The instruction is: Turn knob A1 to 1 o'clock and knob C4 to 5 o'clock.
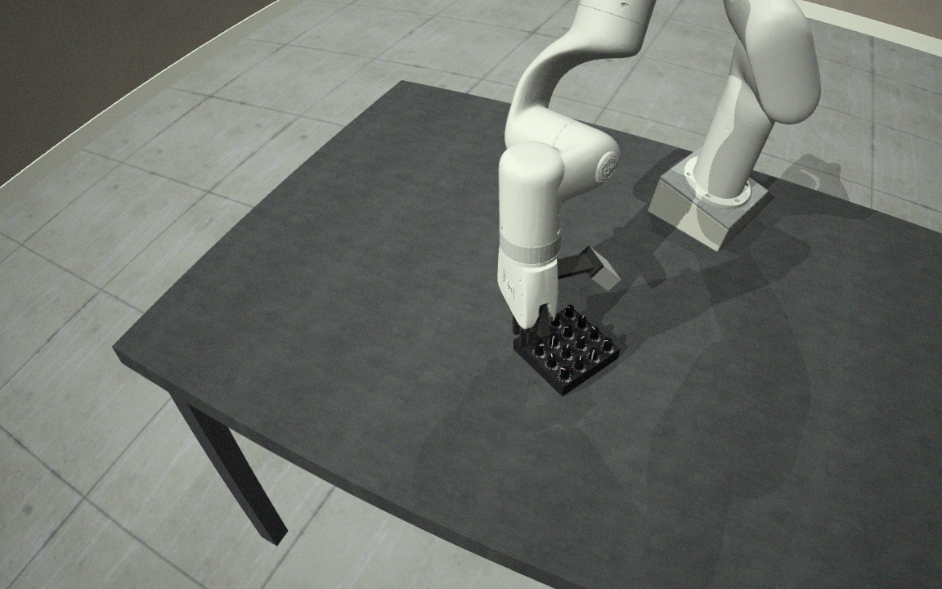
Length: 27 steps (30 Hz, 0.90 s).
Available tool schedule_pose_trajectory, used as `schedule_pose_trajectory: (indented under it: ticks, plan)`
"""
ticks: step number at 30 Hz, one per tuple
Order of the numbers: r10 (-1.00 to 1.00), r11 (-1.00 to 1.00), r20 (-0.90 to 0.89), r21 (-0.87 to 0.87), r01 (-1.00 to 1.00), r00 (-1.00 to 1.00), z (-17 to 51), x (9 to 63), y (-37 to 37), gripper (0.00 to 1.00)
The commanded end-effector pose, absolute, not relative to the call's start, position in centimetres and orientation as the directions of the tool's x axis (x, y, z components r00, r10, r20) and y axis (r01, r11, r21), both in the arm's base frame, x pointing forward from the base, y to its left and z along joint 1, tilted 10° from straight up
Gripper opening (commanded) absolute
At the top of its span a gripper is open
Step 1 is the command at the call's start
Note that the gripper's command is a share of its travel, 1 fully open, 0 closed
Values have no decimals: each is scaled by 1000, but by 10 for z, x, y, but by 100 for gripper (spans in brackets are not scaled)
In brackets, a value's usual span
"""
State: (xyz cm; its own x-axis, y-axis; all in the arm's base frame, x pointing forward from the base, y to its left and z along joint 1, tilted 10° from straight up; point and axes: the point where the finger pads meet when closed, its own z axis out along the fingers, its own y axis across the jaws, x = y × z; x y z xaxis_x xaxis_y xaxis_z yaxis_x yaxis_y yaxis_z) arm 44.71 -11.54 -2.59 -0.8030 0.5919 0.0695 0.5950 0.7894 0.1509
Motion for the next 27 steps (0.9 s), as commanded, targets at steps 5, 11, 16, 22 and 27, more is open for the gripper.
schedule_pose_trajectory:
  ticks: [5,11,16,22,27]
  plan:
    - [593,789,66,151,595,-803,-25,448,-116,19]
    - [593,789,66,151,595,-803,-25,448,-116,19]
    - [593,789,66,151,595,-803,-25,448,-116,8]
    - [593,789,66,151,595,-803,-25,448,-116,8]
    - [593,789,66,151,595,-803,-25,448,-116,8]
